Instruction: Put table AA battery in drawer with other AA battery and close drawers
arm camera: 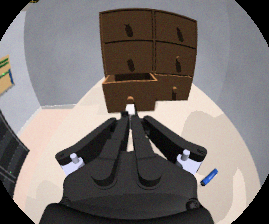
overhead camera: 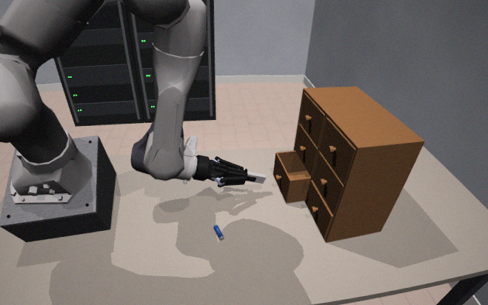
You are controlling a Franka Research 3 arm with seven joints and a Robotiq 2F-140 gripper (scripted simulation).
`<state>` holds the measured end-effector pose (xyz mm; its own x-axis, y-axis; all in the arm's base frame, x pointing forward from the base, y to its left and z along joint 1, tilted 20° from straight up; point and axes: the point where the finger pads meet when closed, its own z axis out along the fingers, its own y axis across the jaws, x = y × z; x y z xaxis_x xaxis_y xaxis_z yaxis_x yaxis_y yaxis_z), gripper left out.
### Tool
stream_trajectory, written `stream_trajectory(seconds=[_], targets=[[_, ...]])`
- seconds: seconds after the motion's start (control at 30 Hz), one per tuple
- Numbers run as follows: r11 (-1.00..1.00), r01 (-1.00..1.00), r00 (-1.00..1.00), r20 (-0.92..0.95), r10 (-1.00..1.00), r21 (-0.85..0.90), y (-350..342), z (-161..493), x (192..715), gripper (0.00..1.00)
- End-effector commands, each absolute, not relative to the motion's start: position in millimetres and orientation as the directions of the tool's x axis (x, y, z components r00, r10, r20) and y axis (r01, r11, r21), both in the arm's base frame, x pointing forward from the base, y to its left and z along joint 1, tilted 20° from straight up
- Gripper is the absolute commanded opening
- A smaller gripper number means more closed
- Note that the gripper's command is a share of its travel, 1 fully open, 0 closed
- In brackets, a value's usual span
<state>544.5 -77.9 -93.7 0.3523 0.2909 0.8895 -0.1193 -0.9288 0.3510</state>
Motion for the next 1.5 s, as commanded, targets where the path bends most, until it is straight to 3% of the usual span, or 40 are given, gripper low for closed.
stream_trajectory(seconds=[0.0, 1.47], targets=[[-0.931, -0.118, 0.354, 0.890, 0.287, 0.347, -77.3, -95.6, 544.3, 0.00], [-0.931, -0.118, 0.354, 0.890, 0.287, 0.347, -77.7, -95.7, 548.1, 0.00]])
